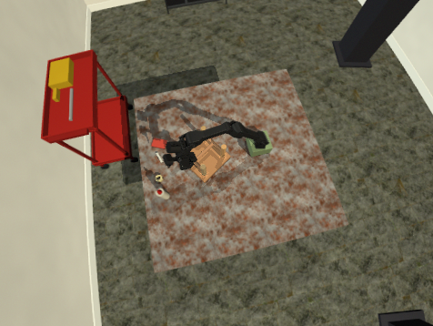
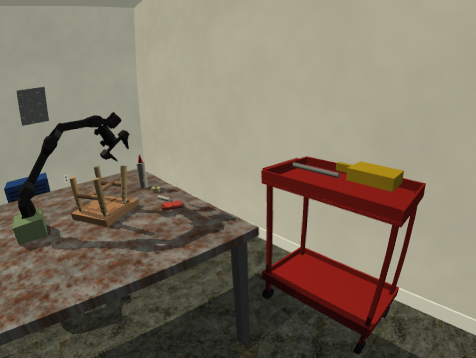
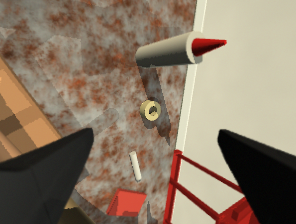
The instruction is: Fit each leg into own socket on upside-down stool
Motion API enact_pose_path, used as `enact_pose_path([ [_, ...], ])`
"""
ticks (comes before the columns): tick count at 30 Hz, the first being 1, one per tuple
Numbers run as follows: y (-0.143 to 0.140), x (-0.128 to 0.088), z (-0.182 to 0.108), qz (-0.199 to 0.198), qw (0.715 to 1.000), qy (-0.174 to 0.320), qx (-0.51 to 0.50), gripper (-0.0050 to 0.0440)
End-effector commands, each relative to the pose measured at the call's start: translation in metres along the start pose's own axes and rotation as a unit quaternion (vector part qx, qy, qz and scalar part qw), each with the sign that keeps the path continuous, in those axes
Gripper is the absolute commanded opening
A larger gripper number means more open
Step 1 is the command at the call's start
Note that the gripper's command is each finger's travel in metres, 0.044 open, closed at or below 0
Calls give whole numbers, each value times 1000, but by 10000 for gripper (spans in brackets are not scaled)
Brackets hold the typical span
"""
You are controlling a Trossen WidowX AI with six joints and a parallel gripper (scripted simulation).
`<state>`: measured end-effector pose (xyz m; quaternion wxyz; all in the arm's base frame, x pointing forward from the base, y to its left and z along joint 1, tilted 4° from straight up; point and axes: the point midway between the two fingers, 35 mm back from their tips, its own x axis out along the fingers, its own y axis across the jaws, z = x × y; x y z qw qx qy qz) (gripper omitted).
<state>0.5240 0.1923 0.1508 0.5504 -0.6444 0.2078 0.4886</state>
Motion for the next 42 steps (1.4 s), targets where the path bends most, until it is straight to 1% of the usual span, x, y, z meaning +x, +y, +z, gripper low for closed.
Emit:
enact_pose_path([
  [1,4,-21,-24,7,999,-12,-47,440],
  [2,7,-29,-39,12,998,-16,-65,440],
  [4,11,-38,-53,17,997,-20,-66,440],
  [6,17,-49,-69,20,993,-27,-111,440],
  [9,26,-68,-94,23,988,-38,-147,440],
  [12,31,-77,-104,24,985,-43,-163,440],
  [20,31,-77,-104,24,985,-43,-163,440],
  [23,37,-65,-106,38,985,-50,-164,440],
  [35,38,-63,-106,40,984,-50,-164,440],
  [42,42,-55,-107,55,984,-45,-166,440],
])
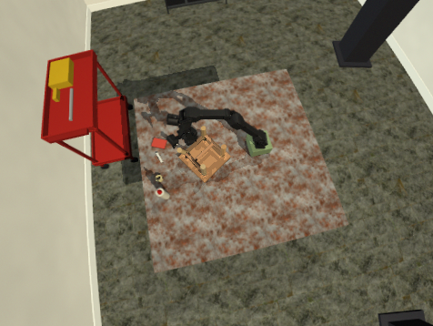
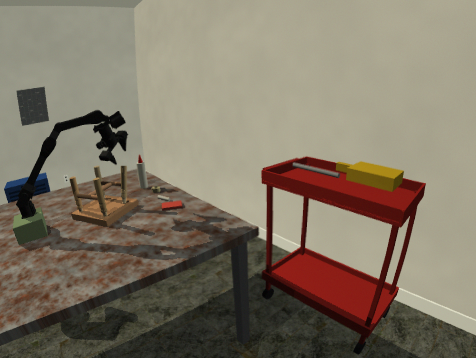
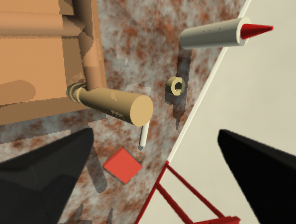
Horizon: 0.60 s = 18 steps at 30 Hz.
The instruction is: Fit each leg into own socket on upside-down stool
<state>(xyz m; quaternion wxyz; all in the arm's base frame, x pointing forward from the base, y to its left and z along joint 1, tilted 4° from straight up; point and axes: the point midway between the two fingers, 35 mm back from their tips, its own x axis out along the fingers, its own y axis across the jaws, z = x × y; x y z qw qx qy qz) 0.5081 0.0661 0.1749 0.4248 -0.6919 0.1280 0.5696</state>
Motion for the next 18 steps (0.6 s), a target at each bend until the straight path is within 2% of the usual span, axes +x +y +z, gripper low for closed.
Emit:
enact_pose_path([
  [1,3,9,-1,13,1000,1,-2,440],
  [18,13,31,-1,52,999,8,-6,440],
])
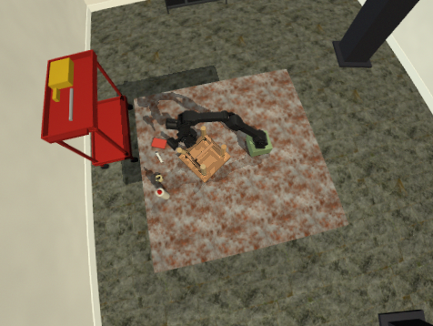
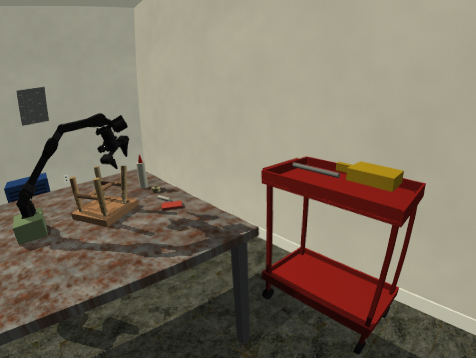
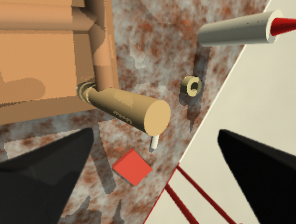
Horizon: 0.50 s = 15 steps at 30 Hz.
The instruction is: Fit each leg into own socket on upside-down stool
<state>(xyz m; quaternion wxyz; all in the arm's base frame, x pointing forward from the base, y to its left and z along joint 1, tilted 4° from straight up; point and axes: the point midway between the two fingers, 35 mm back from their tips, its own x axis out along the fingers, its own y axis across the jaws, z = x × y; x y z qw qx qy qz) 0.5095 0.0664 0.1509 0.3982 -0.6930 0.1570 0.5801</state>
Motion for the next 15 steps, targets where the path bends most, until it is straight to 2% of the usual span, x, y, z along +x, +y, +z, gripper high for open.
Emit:
enact_pose_path([
  [1,3,11,0,15,1000,0,-3,440],
  [15,10,29,0,48,999,6,-8,440],
])
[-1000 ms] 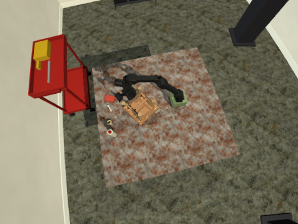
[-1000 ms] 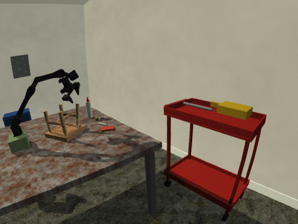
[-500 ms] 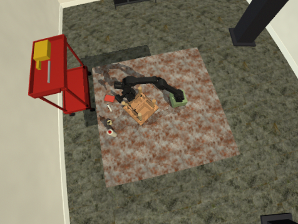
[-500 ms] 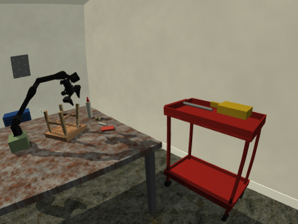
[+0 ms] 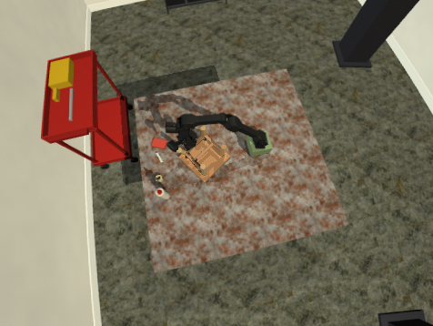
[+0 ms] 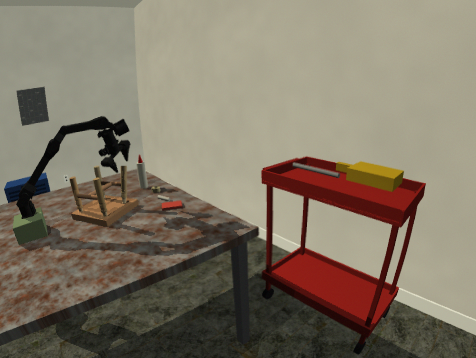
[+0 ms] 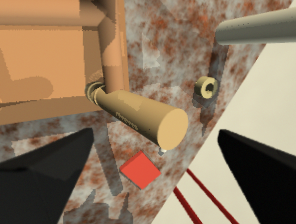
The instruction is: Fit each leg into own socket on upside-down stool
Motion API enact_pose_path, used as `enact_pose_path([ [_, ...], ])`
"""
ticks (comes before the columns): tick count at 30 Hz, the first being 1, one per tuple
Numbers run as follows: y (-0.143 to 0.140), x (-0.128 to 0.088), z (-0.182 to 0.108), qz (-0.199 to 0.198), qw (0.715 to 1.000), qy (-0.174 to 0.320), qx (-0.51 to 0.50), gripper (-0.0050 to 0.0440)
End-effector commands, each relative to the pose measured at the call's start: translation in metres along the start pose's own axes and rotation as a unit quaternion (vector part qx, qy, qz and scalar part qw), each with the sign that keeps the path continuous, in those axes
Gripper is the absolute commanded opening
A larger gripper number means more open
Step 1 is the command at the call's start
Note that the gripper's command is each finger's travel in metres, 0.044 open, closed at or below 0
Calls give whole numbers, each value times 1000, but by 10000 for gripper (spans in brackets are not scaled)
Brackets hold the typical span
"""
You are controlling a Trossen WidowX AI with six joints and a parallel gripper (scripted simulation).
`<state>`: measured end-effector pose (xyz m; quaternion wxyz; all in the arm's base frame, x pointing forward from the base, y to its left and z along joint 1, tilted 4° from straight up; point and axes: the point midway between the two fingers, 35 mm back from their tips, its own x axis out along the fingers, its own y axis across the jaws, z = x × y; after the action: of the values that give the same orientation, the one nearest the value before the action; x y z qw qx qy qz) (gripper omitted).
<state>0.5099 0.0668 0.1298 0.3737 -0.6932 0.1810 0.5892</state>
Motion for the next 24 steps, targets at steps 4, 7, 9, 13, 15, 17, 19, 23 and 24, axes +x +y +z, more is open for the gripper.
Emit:
enact_pose_path([
  [4,5,16,1,24,1000,2,-5,440],
  [7,6,20,1,32,999,3,-7,440],
  [9,7,22,1,34,999,4,-7,440],
  [13,7,23,1,36,999,4,-7,440],
  [15,7,23,1,36,999,4,-7,440],
  [17,7,23,1,36,999,4,-7,440],
  [19,10,21,1,40,999,1,-7,440],
  [23,23,13,0,59,998,-5,-15,440],
  [24,24,12,0,61,998,-5,-15,440],
])
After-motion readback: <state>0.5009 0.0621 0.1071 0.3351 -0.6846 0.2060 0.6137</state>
